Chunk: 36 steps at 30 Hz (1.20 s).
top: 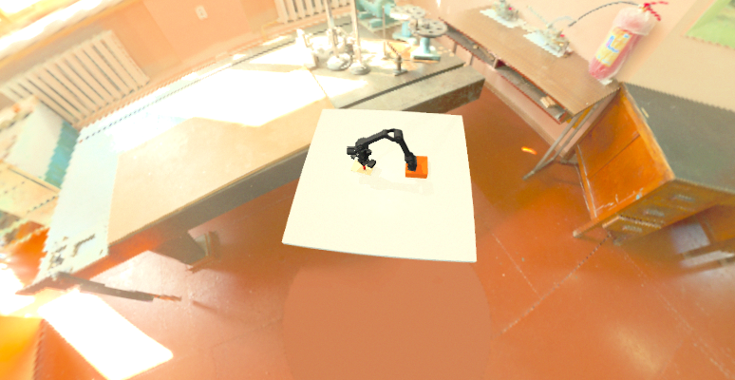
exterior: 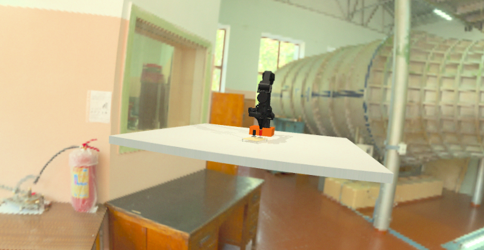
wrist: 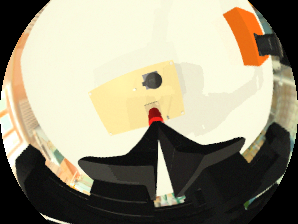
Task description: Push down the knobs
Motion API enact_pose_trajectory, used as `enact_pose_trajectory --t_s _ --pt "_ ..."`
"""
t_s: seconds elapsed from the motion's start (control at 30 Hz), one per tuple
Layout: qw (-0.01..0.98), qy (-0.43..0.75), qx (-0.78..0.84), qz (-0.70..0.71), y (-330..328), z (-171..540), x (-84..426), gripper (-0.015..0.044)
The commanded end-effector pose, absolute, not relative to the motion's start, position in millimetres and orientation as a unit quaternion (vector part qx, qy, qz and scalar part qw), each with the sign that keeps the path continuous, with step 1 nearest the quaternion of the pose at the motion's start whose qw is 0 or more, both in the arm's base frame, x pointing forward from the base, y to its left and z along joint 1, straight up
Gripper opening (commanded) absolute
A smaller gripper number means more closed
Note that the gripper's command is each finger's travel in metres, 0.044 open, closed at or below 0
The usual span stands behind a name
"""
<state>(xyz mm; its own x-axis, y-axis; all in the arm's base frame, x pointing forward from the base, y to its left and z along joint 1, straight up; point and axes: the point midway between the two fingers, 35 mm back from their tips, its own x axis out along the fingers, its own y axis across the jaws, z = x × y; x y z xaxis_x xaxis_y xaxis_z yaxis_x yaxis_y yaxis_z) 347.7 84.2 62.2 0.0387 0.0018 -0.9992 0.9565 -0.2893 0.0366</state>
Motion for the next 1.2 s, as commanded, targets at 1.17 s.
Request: enact_pose_trajectory --t_s 1.17 --pt "0.427 0.414 0.581 -0.556 85.1 57.0 348.0 0.0000"
